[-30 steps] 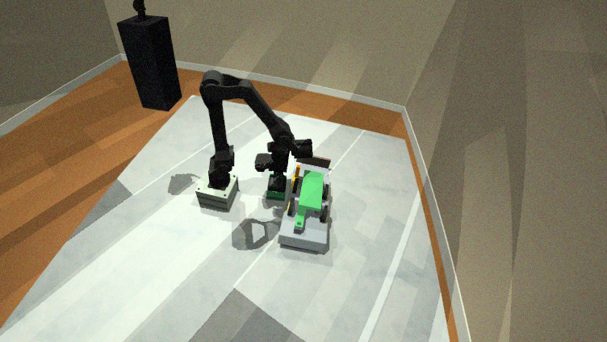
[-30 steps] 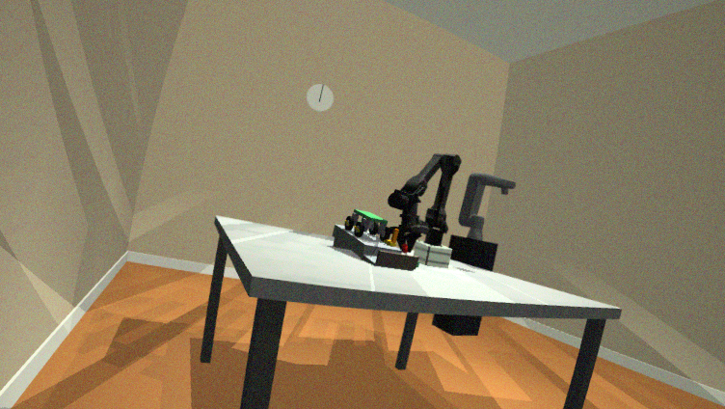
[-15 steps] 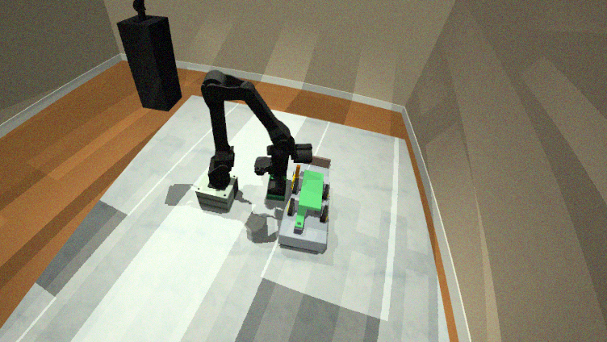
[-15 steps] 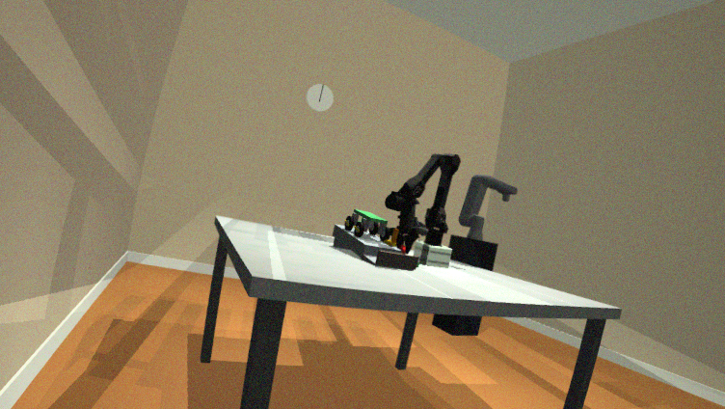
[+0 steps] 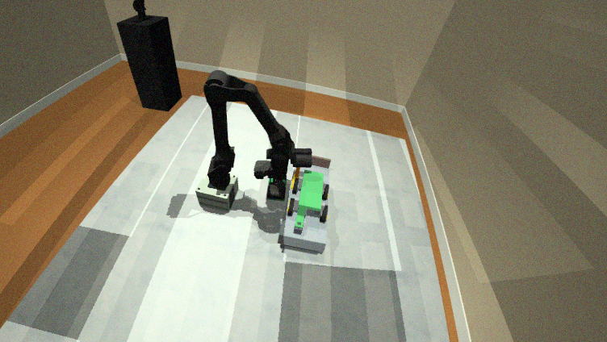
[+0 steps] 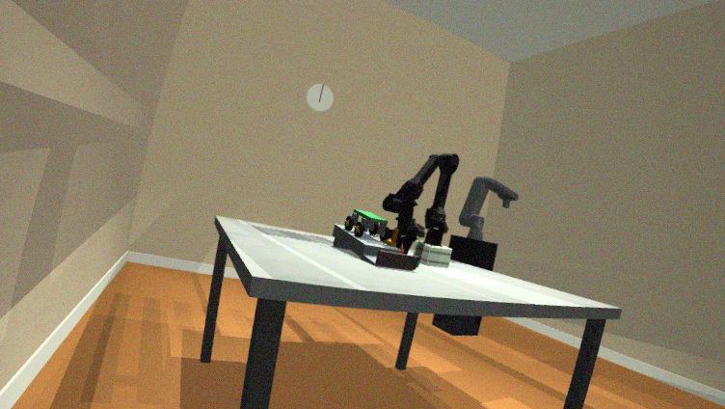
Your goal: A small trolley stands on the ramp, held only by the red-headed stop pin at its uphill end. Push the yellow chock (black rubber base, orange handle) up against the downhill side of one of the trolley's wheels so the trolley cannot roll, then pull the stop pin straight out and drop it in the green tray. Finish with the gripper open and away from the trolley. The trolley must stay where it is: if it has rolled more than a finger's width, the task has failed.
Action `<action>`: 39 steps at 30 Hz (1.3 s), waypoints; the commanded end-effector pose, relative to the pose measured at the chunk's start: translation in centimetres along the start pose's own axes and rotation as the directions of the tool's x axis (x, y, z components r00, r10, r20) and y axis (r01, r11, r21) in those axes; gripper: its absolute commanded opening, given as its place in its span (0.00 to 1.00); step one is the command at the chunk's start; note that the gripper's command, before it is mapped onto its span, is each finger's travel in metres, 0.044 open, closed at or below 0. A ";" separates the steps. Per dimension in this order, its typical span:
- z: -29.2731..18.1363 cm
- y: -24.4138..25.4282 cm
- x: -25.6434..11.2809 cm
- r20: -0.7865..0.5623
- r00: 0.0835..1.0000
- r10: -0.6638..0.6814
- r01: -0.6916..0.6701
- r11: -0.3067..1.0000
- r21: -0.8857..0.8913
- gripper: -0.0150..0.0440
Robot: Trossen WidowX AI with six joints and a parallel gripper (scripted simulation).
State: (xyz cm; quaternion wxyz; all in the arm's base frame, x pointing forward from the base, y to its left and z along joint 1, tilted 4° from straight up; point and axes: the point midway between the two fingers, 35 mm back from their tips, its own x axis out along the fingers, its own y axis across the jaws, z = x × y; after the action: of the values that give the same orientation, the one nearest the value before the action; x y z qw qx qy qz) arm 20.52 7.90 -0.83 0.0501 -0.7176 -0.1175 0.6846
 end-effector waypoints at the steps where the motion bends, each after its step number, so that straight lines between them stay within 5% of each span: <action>1: 0.0 0.1 0.2 0.001 1.000 -0.007 0.007 1.000 -0.003 0.58; 4: 0.1 0.2 0.3 0.001 1.000 -0.006 0.006 1.000 -0.003 0.58; 10: 0.1 0.1 0.1 0.002 1.000 -0.006 0.006 1.000 0.000 0.83; 21: 0.2 -0.2 -2.1 0.001 1.000 -0.006 0.006 1.000 -0.002 0.83; 25: 0.2 -0.4 -3.0 0.001 1.000 -0.006 0.006 1.000 -0.003 1.00; 39: 0.1 -1.2 -7.9 0.000 1.000 -0.006 0.006 1.000 -0.003 1.00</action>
State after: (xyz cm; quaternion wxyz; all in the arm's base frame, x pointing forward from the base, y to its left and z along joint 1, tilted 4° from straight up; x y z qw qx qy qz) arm 19.93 7.16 6.15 0.0514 -0.7153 -0.1184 0.6868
